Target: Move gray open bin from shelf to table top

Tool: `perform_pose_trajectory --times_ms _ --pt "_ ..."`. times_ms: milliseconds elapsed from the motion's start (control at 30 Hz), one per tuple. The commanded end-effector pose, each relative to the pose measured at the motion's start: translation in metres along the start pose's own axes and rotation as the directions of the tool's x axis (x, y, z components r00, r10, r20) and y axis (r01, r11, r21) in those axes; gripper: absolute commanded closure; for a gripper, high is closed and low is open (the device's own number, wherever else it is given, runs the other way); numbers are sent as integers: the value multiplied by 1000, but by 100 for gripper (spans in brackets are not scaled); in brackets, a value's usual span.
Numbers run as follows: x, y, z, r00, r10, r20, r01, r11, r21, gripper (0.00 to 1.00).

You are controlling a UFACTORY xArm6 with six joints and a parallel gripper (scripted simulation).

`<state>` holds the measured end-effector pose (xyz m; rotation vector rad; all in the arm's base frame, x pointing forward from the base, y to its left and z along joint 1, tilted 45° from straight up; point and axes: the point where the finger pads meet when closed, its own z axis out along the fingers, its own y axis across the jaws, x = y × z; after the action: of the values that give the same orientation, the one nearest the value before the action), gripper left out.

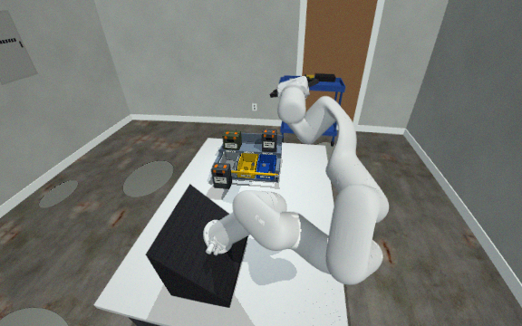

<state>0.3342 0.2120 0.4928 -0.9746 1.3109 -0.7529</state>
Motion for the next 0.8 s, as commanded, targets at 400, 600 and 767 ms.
perform_pose_trajectory --times_ms 400,600,767 --pt "22 42 1 961 42 -272 -52 998 -30 0" --pt "22 42 1 961 42 -272 -52 998 -30 0" --pt "41 77 2 888 63 -456 -97 994 -52 0"
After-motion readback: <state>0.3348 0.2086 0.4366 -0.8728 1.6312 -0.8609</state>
